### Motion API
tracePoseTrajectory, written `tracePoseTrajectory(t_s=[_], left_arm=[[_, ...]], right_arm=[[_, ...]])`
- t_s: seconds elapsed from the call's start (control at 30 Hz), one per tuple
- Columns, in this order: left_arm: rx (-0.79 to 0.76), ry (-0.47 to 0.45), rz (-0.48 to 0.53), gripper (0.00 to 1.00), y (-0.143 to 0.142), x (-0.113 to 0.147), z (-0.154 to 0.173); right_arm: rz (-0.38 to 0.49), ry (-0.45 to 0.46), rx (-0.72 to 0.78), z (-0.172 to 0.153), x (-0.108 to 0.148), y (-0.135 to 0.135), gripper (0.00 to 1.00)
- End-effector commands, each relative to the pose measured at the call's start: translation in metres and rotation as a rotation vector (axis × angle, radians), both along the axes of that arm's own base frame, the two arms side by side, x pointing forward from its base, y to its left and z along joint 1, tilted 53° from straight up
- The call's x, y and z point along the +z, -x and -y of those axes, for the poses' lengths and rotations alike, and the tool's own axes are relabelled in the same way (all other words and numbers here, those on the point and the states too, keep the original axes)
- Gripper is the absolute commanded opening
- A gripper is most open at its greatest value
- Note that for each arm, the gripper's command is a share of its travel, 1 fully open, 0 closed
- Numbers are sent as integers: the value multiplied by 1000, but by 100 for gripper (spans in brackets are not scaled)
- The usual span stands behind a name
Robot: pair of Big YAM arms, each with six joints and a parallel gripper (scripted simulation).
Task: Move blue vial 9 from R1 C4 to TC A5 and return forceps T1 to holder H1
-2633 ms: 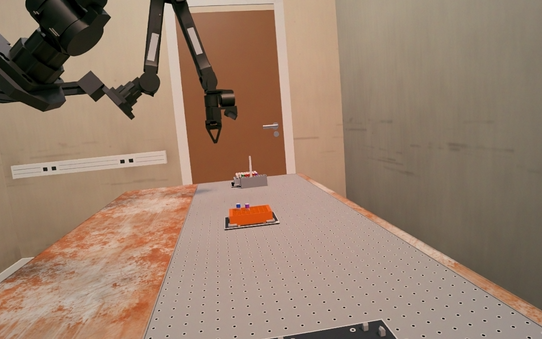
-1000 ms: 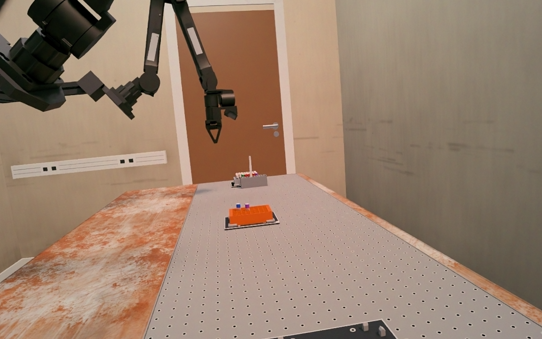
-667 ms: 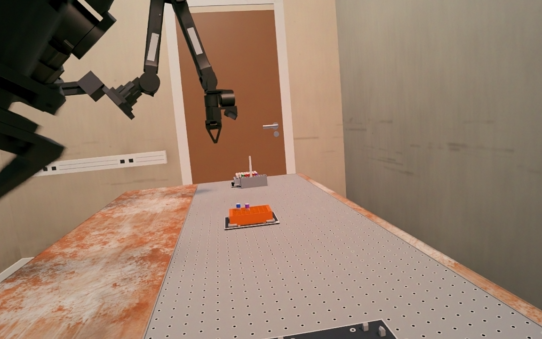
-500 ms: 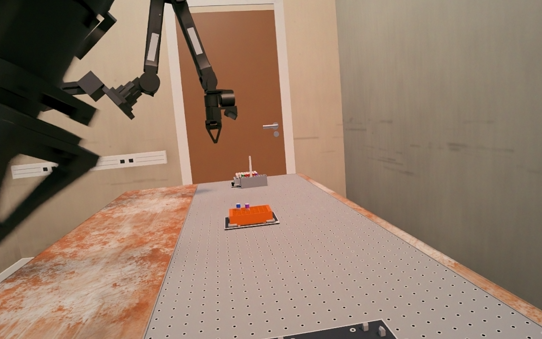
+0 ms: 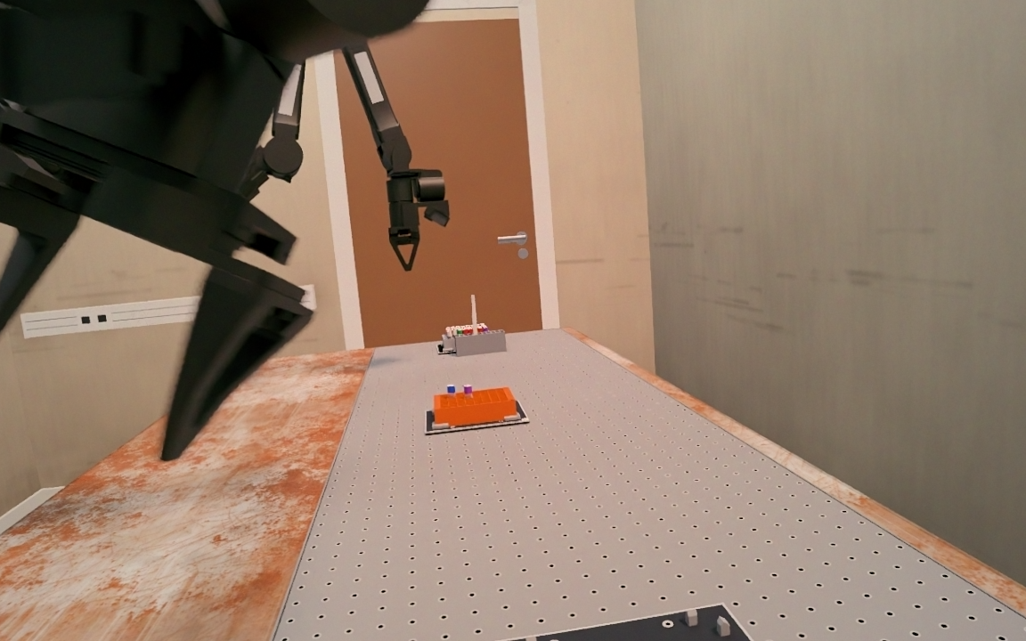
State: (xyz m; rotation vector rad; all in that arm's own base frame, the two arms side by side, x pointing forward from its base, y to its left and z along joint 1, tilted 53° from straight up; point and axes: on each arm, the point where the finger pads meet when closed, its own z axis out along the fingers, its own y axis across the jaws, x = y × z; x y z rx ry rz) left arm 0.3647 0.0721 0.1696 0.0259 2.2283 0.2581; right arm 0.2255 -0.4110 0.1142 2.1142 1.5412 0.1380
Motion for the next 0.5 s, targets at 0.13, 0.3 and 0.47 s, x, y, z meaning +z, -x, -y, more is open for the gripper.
tracePoseTrajectory(t_s=[0.13,0.3,0.47], left_arm=[[-5,-7,9,24,-2,6,0],[-5,-7,9,24,-2,6,0],[-5,-7,9,24,-2,6,0]], right_arm=[[-12,93,147,-21,16,-28,100],[-22,126,210,-30,19,-36,100],[-38,184,319,-45,23,-48,100]])
